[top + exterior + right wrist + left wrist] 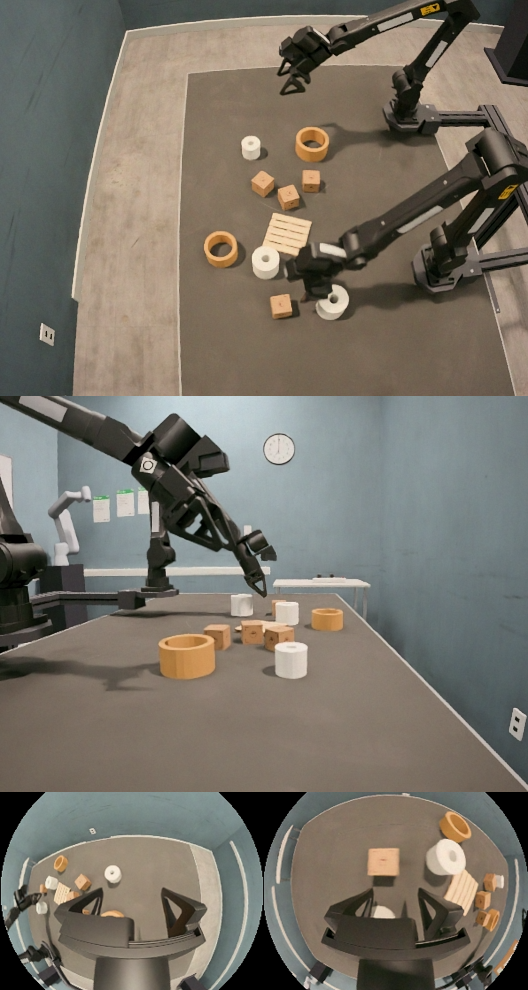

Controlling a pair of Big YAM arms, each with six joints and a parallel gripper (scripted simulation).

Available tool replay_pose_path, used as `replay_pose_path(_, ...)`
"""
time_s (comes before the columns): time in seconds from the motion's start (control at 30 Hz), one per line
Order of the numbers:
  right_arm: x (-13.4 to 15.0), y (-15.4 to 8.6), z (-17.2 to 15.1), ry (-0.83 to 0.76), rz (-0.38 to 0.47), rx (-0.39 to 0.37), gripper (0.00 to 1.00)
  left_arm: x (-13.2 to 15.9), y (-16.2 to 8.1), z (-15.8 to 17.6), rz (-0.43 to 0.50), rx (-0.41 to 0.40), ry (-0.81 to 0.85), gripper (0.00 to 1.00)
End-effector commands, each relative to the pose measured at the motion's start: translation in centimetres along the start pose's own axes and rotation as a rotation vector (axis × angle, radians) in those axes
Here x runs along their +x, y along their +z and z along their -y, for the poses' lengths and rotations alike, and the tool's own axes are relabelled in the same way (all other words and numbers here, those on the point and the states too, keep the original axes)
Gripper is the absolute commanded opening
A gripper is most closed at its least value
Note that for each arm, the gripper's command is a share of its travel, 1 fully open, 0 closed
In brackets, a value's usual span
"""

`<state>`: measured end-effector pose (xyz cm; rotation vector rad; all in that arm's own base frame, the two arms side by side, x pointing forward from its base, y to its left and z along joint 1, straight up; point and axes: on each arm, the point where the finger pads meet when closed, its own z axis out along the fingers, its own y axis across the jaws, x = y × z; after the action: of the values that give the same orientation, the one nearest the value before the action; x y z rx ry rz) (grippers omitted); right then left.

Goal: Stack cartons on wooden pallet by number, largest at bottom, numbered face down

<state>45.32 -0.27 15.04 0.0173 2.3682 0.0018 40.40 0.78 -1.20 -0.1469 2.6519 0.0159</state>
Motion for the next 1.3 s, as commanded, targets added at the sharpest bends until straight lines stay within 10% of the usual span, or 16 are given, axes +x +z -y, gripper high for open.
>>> replay_pose_path(0.0, -2.1, -0.4, -0.1, -0.015, 0.028, -0.001, 1.0, -1.9, 0.3, 5.8, 0.001, 0.03, -0.042, 0.74)
replay_pose_path(0.6, -2.1, -0.4, -0.1, -0.015, 0.028, -0.001, 1.0, 9.1, -4.7, 32.6, 0.048, 0.079, 0.125, 0.74)
replay_pose_path(1.27, -2.1, -0.4, -0.1, -0.015, 0.028, -0.001, 1.0, 13.8, -5.9, 36.8, 0.045, 0.086, 0.191, 0.74)
